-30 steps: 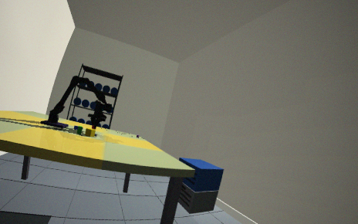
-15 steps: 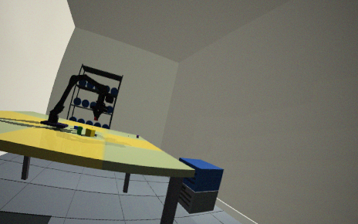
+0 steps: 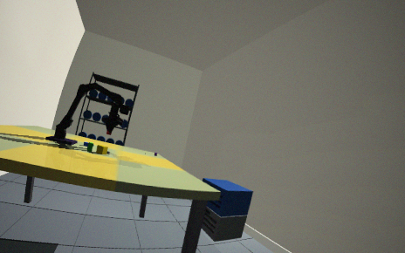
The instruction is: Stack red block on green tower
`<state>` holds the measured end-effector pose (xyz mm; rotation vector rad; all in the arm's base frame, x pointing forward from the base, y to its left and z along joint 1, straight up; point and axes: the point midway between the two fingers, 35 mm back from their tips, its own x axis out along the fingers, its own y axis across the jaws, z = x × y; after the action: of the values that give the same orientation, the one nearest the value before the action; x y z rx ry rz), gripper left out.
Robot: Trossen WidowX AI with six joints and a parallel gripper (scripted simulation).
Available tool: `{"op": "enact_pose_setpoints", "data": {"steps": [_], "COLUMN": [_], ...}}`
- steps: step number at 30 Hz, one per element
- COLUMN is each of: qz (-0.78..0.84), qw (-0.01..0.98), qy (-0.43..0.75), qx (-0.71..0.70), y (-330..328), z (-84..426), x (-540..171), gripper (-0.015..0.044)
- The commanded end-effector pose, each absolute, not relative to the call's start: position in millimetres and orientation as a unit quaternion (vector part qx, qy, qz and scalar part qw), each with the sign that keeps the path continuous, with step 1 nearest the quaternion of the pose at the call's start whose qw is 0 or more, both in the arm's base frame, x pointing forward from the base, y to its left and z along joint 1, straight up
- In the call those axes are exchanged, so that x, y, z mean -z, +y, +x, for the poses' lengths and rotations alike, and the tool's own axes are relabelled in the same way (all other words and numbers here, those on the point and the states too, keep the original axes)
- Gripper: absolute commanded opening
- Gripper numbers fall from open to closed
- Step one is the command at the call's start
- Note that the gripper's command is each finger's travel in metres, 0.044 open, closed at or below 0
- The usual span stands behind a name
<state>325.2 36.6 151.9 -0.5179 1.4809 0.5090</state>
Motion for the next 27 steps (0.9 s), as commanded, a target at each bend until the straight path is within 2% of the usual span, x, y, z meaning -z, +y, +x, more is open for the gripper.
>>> {"op": "enact_pose_setpoints", "data": {"steps": [1, 27], "qz": [-0.231, -0.234], "qw": [0.678, 0.675], "qy": [0.661, 0.663], "qx": [-0.225, -0.222], "y": [15.3, -111.0], "z": [320.4, 264.8], "x": [-151.9, -150.9], "gripper": [0.0, 0.0]}}
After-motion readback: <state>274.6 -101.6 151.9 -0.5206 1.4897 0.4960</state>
